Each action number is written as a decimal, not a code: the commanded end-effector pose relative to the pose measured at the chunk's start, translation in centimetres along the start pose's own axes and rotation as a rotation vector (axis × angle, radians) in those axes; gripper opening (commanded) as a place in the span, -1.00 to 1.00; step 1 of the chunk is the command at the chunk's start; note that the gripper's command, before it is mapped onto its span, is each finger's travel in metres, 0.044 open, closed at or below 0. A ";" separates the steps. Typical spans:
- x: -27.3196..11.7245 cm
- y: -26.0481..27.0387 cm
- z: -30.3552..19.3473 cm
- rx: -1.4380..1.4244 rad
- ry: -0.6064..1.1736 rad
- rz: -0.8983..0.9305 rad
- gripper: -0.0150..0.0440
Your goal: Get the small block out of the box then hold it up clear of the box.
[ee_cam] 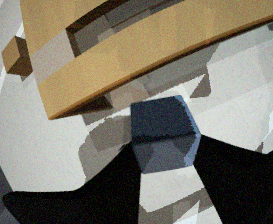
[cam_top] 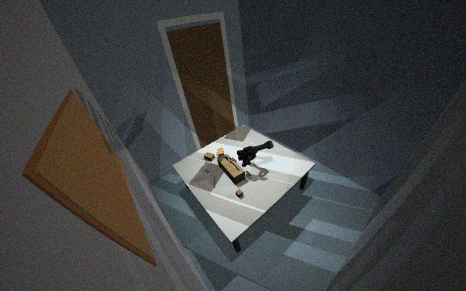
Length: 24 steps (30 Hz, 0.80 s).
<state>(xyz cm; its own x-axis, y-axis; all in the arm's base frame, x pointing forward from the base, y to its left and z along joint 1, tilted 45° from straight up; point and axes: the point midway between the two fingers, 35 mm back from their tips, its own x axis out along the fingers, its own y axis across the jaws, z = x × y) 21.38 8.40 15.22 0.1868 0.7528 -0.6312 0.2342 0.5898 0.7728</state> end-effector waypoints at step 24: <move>-2.5 -0.3 0.7 1.191 0.058 0.103 -0.49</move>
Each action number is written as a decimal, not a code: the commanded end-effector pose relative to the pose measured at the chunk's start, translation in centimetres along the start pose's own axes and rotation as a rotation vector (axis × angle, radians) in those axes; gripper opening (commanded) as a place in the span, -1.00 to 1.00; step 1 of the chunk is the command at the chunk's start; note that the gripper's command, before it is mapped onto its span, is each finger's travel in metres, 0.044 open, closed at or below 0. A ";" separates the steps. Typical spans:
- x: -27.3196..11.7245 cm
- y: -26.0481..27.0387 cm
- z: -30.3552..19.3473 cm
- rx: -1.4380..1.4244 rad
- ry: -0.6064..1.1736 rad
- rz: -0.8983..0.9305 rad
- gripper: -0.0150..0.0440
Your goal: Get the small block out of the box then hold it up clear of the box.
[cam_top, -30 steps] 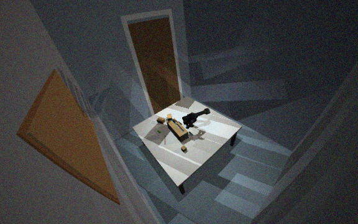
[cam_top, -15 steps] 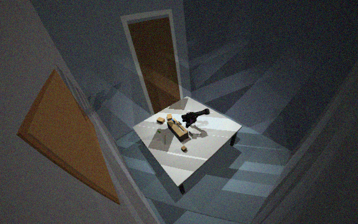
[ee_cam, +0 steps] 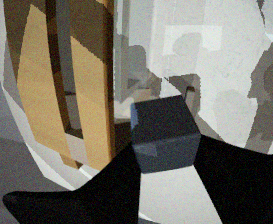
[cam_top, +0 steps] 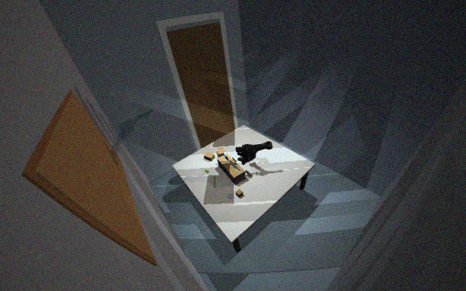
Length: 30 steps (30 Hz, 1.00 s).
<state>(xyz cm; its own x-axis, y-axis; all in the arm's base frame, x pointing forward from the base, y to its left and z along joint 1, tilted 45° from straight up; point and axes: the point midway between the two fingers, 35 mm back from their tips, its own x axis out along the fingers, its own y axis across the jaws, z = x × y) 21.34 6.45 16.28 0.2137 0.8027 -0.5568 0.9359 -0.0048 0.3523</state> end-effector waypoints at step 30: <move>-2.9 1.0 0.3 1.208 0.147 0.050 -0.49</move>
